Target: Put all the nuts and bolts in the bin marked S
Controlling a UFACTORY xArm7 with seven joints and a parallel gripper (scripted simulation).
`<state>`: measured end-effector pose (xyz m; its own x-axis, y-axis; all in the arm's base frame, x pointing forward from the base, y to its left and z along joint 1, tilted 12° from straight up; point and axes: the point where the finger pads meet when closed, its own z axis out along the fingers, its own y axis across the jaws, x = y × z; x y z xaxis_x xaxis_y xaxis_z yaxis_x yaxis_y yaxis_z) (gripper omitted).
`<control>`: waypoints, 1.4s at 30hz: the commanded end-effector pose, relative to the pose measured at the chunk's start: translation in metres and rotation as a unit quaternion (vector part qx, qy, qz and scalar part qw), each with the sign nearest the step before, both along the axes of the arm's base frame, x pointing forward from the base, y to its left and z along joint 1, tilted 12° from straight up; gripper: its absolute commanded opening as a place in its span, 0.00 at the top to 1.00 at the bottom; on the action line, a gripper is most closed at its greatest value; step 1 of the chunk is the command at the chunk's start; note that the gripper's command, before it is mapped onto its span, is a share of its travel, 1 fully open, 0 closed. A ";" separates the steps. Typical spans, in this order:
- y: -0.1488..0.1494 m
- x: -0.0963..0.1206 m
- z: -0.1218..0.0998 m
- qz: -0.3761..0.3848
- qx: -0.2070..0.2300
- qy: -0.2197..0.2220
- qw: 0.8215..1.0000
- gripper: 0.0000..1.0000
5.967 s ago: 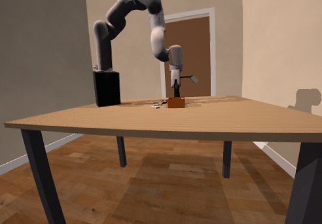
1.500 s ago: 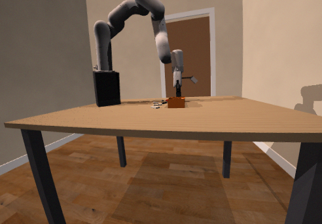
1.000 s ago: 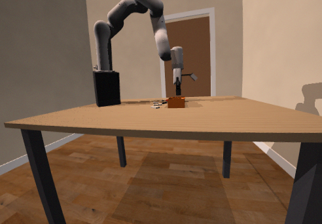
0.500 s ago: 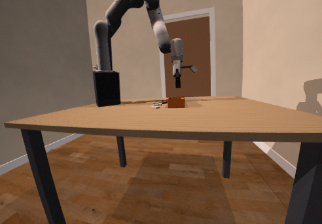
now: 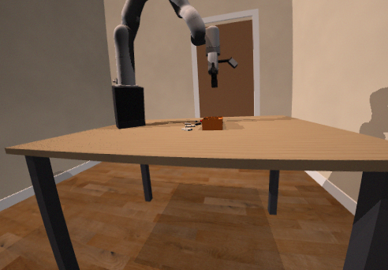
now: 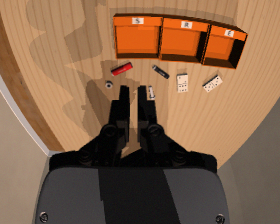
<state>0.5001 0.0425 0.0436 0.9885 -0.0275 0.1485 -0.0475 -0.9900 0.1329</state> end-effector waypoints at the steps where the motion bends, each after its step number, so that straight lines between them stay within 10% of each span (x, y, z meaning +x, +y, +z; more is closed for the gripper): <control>1: 0.001 -0.001 0.005 0.000 -0.001 0.000 1.000 0.93; 5: 0.001 -0.001 0.005 0.000 -0.001 0.000 1.000 0.93; 6: 0.003 -0.006 -0.002 -0.024 0.002 -0.003 1.000 0.67; 27: 0.039 -0.083 -0.116 -0.327 0.048 -0.037 0.943 0.67; 32: 0.050 -0.105 -0.149 -0.423 0.060 -0.053 0.903 0.67; 36: 0.053 -0.110 -0.151 -0.479 0.069 -0.068 0.873 0.67; 42: 0.053 -0.107 -0.150 -0.479 0.069 -0.068 0.873 0.67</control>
<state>0.3910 0.0952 -0.1073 0.4813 -0.8556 0.1904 -0.8658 -0.4980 -0.0497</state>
